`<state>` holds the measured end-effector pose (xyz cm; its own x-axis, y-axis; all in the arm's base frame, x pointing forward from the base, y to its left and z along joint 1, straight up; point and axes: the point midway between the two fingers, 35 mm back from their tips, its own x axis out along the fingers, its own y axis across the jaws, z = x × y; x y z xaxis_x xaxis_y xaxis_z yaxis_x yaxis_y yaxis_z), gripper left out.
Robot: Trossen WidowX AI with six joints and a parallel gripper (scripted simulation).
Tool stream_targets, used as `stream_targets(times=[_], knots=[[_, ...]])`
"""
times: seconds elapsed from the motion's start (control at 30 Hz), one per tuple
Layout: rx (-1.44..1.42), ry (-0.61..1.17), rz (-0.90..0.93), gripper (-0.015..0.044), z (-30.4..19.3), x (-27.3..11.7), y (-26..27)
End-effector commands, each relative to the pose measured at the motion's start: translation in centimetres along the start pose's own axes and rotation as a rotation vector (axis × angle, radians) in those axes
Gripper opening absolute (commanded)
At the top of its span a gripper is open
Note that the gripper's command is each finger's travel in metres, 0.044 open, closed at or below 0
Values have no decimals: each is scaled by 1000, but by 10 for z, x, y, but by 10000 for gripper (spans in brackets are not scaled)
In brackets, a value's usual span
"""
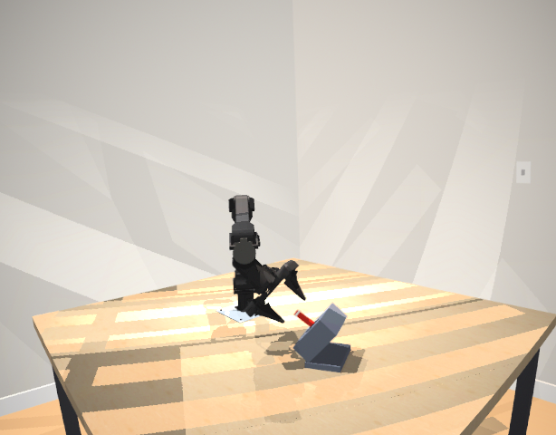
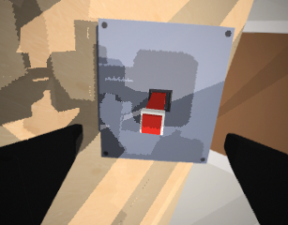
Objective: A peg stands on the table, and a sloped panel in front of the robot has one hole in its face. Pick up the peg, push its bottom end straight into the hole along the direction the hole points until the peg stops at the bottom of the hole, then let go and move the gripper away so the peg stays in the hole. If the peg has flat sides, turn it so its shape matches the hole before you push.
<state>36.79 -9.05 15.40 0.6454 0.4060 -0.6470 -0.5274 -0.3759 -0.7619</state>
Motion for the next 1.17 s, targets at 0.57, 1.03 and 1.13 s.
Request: stream_targets(times=[0.57,1.03,1.13], knots=[[-2,2,-3,440,-2,-41,2],[1,2,-3,440,-2,-61,6],[1,2,-3,440,-2,-62,6]])
